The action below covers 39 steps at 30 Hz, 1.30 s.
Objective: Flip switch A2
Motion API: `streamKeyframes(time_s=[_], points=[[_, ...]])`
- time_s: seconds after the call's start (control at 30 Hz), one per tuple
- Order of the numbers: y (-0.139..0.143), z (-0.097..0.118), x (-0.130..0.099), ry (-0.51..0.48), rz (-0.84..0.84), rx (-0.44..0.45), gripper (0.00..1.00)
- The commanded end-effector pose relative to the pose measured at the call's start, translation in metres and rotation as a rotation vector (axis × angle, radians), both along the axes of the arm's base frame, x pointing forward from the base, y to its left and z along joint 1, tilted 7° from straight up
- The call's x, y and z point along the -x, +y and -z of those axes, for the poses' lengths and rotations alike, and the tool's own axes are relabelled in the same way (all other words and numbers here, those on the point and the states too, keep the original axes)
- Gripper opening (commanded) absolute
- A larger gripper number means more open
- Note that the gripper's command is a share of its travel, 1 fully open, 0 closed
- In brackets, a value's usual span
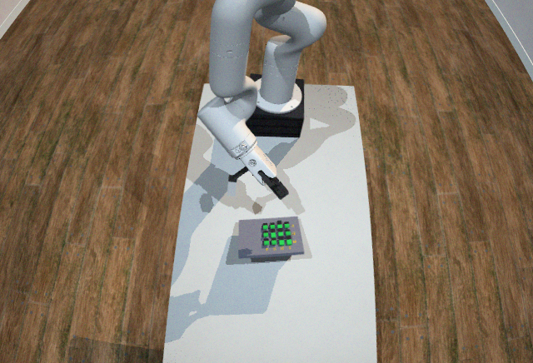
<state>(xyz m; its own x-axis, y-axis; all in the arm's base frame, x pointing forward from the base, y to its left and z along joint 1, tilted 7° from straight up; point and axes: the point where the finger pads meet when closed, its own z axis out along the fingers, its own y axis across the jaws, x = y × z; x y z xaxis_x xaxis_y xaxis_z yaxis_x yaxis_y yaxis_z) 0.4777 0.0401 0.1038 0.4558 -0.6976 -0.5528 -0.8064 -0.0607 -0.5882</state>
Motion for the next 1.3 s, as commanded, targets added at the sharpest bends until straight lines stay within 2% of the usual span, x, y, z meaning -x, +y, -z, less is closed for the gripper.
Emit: streamKeyframes(time_s=[0.0, 0.6, 1.27], points=[[0.002, 0.009, -0.008, -0.001, 0.0, 0.0, 0.0], [0.017, 0.074, -0.054, -0.001, 0.0, 0.0, 0.0], [0.017, 0.076, -0.057, -0.001, 0.0, 0.0, 0.0]])
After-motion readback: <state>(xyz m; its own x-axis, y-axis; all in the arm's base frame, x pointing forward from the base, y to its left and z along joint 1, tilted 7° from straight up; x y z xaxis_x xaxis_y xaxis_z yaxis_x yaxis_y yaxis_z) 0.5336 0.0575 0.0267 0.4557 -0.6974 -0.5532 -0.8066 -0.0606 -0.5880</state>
